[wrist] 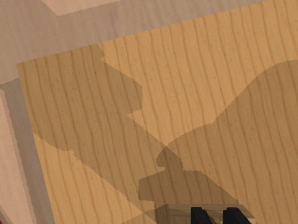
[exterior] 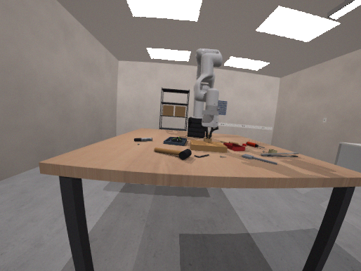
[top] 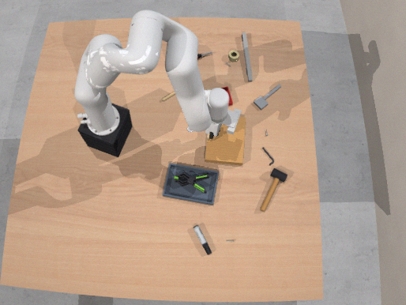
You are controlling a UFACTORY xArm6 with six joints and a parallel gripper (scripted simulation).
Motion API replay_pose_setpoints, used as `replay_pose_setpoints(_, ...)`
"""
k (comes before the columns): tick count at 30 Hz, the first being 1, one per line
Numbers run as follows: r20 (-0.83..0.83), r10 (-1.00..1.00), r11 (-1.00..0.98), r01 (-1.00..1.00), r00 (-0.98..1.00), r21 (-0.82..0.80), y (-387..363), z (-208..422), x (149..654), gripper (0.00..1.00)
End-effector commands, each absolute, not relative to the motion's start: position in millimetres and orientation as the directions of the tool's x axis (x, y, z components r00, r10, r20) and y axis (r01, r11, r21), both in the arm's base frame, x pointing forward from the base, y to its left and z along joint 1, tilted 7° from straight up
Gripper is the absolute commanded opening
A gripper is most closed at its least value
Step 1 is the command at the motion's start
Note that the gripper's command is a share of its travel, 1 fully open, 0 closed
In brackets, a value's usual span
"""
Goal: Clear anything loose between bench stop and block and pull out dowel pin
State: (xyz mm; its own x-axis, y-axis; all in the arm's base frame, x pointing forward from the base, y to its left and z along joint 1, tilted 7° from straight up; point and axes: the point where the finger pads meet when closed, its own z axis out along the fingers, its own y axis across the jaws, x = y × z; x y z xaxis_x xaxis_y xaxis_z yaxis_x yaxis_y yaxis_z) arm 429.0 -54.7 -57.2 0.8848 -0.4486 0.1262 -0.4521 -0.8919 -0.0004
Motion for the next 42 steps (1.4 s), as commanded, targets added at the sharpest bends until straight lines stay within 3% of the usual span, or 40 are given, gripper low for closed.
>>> replay_pose_setpoints(1,0.130,-0.448,-0.892,-0.452,0.884,-0.002,-54.7,-54.6,430.4,0.00)
replay_pose_setpoints(42,0.130,-0.422,-0.905,-0.425,0.897,0.002,-54.7,-53.7,428.8,0.00)
